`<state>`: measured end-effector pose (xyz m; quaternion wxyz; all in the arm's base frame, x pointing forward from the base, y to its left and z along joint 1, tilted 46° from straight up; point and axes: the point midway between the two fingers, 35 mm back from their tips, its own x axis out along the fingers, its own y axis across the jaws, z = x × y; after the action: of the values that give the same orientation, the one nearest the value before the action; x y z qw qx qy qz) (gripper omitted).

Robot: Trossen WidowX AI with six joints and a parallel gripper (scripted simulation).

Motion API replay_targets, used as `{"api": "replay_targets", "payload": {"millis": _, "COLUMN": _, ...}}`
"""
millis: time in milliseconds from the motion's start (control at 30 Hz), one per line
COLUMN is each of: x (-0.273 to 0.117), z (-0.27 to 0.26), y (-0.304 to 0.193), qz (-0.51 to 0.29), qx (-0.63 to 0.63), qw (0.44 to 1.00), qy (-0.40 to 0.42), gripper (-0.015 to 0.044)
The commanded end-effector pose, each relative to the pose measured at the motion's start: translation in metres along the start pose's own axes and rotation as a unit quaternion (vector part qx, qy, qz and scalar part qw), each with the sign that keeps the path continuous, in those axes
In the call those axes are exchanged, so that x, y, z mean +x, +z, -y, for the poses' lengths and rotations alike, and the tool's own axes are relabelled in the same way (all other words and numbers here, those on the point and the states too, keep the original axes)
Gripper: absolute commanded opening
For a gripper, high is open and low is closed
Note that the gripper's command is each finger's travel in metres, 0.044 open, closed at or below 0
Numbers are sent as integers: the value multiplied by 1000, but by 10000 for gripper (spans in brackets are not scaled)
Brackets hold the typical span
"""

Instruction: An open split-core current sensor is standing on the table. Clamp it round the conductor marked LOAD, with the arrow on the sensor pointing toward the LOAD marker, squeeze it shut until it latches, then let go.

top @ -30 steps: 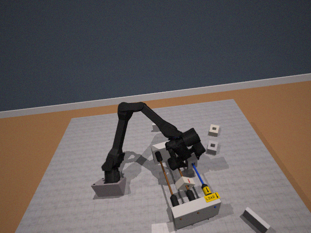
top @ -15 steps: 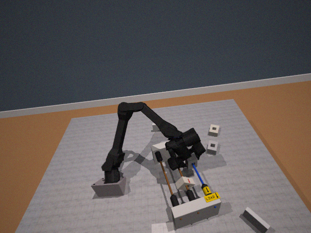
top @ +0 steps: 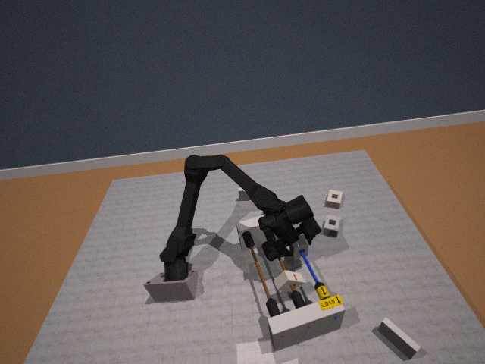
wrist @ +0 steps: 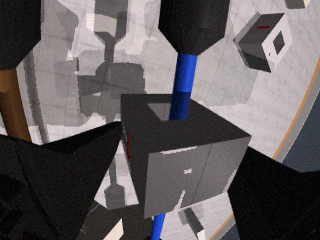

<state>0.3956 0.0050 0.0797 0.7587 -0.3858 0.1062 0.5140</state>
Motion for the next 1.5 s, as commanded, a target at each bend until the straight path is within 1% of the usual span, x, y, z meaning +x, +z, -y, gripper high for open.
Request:
{"api": "replay_targets", "payload": {"millis": 0, "x": 0, "z": 0, "y": 0, "qz": 0, "qx": 0, "qw": 1000, "qy": 0, "gripper": 223}}
{"api": "replay_targets", "payload": {"millis": 567, "x": 0, "z": 0, "y": 0, "qz": 0, "qx": 0, "qw": 1000, "qy": 0, "gripper": 109}}
{"api": "replay_targets", "payload": {"millis": 700, "x": -1, "z": 1, "y": -1, "qz": 0, "qx": 0, "qw": 1000, "qy": 16, "gripper": 4}}
{"api": "replay_targets", "payload": {"millis": 767, "x": -2, "z": 2, "y": -1, "qz": 0, "qx": 1, "qw": 999, "qy": 32, "gripper": 0}}
{"api": "replay_targets", "payload": {"millis": 800, "x": -1, "z": 0, "y": 0, "qz": 2, "qx": 2, "qw": 1000, "qy": 16, "gripper": 0}}
{"api": "replay_targets", "payload": {"millis": 1467, "x": -1, "z": 0, "y": 0, "qz": 1, "qx": 1, "qw": 1000, "qy": 17, "gripper": 0}}
